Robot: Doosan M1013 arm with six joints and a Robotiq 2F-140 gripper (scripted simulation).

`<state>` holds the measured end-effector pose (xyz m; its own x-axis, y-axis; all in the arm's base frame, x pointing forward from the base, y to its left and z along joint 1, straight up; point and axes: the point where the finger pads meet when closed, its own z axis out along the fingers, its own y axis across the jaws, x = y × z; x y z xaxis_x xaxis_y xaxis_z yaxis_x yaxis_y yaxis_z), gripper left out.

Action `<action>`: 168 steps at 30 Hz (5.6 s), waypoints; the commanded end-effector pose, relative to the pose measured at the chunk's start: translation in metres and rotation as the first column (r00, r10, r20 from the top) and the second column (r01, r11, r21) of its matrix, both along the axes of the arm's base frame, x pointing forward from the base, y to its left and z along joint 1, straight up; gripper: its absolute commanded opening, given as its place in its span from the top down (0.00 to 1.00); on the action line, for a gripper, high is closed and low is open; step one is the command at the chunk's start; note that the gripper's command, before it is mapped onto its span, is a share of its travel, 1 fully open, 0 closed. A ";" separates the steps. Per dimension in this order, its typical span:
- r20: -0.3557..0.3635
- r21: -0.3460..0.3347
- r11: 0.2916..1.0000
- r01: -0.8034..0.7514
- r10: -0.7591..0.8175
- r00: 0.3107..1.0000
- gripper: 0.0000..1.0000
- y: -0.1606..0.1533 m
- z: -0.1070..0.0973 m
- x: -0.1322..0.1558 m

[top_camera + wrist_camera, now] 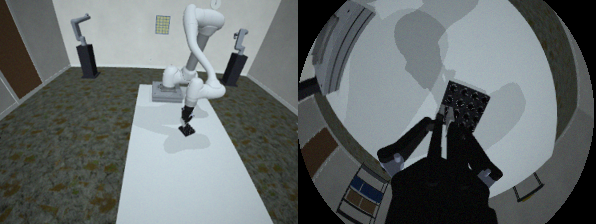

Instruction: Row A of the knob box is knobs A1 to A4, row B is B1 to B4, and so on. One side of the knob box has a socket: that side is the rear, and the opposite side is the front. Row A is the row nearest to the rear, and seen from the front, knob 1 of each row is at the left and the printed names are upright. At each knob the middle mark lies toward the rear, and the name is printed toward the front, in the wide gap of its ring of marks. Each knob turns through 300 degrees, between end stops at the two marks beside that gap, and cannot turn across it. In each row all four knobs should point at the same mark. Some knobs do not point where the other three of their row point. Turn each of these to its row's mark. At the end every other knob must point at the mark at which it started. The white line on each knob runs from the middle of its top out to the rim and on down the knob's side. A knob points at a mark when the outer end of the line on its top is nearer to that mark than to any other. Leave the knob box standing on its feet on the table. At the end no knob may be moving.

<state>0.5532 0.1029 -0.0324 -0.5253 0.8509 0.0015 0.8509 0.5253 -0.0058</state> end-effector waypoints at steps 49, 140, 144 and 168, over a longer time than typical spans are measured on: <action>0.000 -0.001 0.991 0.132 -0.132 0.991 0.95 0.000 0.000 0.000; 0.008 -0.004 -0.078 0.997 -0.997 -0.078 0.95 0.000 0.000 0.000; 0.008 -0.004 -0.085 0.996 -0.996 -0.085 0.95 0.000 0.000 0.000; 0.008 -0.004 -0.087 0.996 -0.996 -0.087 0.88 0.000 0.000 0.000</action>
